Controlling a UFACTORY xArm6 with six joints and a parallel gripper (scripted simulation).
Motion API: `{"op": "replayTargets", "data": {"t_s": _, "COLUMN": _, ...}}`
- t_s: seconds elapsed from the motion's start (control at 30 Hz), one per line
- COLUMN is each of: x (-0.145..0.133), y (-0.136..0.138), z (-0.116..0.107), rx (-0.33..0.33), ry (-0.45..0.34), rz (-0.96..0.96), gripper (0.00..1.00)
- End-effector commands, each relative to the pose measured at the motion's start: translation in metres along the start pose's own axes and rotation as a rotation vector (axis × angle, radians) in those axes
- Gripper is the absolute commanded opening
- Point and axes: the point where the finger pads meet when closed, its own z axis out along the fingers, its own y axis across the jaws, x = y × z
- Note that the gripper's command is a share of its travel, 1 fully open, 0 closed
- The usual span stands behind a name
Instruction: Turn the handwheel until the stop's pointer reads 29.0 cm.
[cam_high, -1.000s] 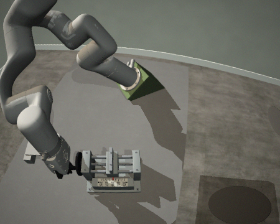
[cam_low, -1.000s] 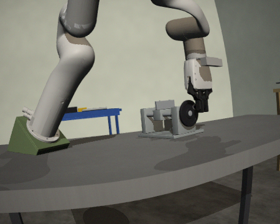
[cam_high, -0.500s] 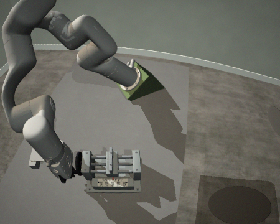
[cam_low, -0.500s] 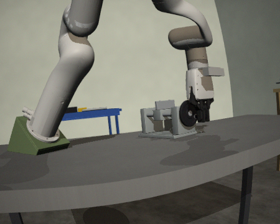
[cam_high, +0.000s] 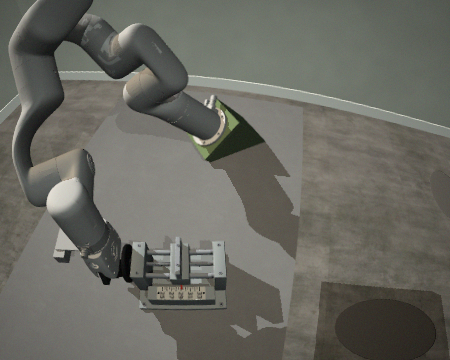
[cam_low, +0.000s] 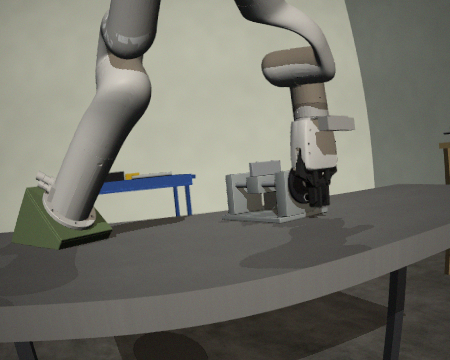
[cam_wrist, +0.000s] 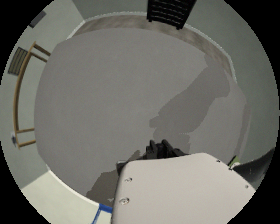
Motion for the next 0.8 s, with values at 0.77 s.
{"op": "replayTargets", "data": {"t_s": 0.77, "x": 0.0, "y": 0.031, "z": -0.029, "rx": 0.001, "ry": 0.0, "rz": 0.0, "gripper": 0.06}}
